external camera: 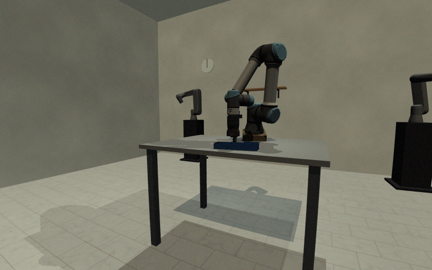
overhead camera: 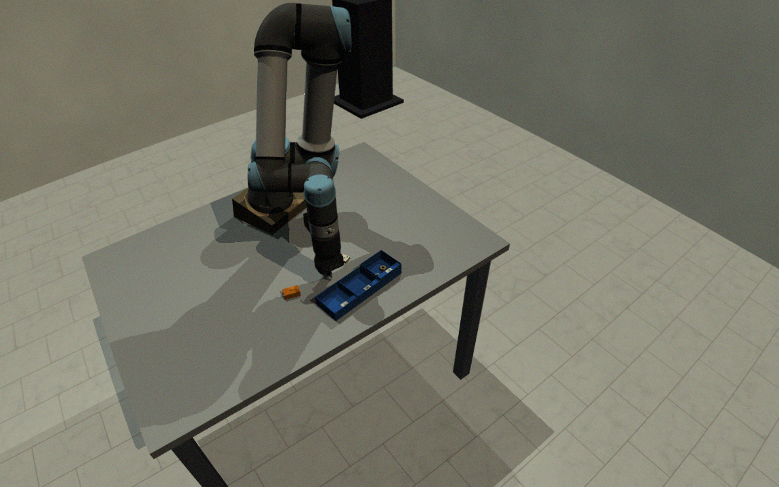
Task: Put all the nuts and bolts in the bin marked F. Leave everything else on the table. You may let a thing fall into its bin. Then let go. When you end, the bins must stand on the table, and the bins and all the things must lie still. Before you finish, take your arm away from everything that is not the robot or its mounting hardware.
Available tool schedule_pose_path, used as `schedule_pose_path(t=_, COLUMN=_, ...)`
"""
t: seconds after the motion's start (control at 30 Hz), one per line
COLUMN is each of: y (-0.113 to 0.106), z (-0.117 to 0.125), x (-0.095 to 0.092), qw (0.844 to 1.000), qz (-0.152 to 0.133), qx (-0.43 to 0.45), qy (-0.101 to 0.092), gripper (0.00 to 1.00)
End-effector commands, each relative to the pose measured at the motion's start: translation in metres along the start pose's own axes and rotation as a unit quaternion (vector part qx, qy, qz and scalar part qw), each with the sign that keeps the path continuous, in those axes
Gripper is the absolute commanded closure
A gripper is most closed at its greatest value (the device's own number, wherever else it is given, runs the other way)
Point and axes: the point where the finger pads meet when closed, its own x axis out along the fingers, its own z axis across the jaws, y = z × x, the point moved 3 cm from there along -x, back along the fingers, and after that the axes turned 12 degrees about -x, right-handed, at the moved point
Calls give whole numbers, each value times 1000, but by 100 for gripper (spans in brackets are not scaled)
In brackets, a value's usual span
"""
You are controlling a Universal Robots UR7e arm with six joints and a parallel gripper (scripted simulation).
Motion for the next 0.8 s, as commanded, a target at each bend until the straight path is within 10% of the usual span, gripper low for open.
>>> schedule_pose_path(t=0.0, y=0, z=0, x=0, qw=1000, qz=-1, qx=0, qy=0, gripper=100)
schedule_pose_path(t=0.77, y=0, z=0, x=-60, qw=1000, qz=-1, qx=0, qy=0, gripper=100)
